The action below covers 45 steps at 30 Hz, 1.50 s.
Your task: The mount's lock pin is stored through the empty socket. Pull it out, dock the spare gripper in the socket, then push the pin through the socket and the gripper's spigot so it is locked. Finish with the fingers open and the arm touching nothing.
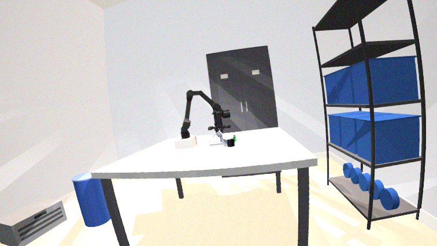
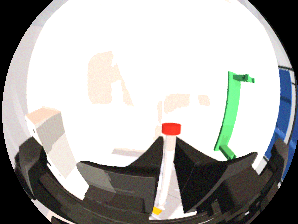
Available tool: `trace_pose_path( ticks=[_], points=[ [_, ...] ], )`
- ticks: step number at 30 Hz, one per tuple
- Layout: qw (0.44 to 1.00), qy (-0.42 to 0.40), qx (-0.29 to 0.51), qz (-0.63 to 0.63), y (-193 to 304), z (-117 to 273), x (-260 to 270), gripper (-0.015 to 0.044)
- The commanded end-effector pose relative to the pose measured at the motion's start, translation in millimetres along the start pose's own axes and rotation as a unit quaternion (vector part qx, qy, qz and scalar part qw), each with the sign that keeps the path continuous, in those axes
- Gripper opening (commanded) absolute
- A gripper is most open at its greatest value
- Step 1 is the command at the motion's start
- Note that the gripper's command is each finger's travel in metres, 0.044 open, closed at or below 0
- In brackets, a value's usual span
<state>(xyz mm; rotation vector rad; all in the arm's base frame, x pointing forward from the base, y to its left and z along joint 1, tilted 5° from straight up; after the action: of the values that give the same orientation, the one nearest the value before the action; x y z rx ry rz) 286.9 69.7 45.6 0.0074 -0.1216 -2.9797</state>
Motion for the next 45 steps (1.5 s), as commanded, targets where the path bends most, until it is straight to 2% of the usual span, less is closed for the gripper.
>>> trace_pose_path(
  ticks=[1,9,23,45],
  points=[
    [1.0,0.0,-0.002,0.002,-0.4,-0.7,0.3,0.0011],
    [1.0,0.0,-0.007,0.001,0.0,-0.3,-0.1,0.0],
    [0.994,0.013,-0.106,0.001,4.1,10.4,-0.4,0.0],
    [0.993,0.01,-0.118,0.001,-7.5,16.9,-5.8,0.0]
  ],
)
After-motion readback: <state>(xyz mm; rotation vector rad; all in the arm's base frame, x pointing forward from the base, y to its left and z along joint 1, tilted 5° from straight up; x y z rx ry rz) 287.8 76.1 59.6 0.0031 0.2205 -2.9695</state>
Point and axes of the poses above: the point midway between the two fingers, 35 mm back from their tips, its own z axis back along the fingers, its own x axis across the jaws, y = z × x, the point moved 5 cm from there along z, back along the fingers, and after that the axes turned 11 degrees about z, right-handed, at the moved point
